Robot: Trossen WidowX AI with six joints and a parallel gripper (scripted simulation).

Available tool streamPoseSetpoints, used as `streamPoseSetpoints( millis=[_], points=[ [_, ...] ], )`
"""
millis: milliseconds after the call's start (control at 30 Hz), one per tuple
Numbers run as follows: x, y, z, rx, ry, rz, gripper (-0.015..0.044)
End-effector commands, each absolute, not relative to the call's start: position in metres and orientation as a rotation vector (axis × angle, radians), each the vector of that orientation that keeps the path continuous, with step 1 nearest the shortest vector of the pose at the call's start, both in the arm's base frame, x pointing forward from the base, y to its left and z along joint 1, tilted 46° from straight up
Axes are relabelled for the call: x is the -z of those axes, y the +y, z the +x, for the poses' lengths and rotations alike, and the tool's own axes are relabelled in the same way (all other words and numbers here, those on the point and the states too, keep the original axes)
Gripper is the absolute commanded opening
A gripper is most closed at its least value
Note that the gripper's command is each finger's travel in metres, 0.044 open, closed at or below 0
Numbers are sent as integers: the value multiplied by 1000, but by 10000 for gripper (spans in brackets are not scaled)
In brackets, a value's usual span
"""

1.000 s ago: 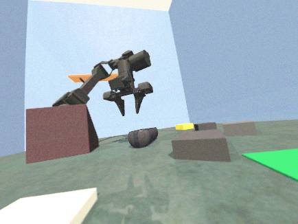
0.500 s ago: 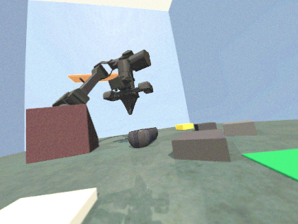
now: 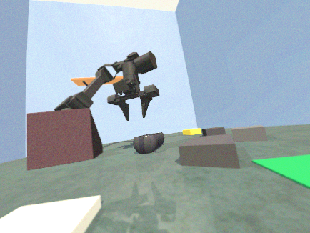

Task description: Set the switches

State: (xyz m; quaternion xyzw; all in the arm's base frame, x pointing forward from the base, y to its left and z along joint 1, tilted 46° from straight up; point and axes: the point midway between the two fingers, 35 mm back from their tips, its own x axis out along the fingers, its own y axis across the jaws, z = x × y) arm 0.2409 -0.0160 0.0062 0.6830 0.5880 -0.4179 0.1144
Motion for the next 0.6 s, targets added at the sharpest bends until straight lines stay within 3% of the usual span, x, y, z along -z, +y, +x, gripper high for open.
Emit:
streamPoseSetpoints(
  millis=[0,67,133,567],
  points=[
    [-6,-16,241,1225,1724,2002,394],
    [-6,-16,241,1225,1724,2002,440],
    [-6,-16,241,1225,1724,2002,440],
    [-8,58,248,1118,1362,2169,99]
  ],
)
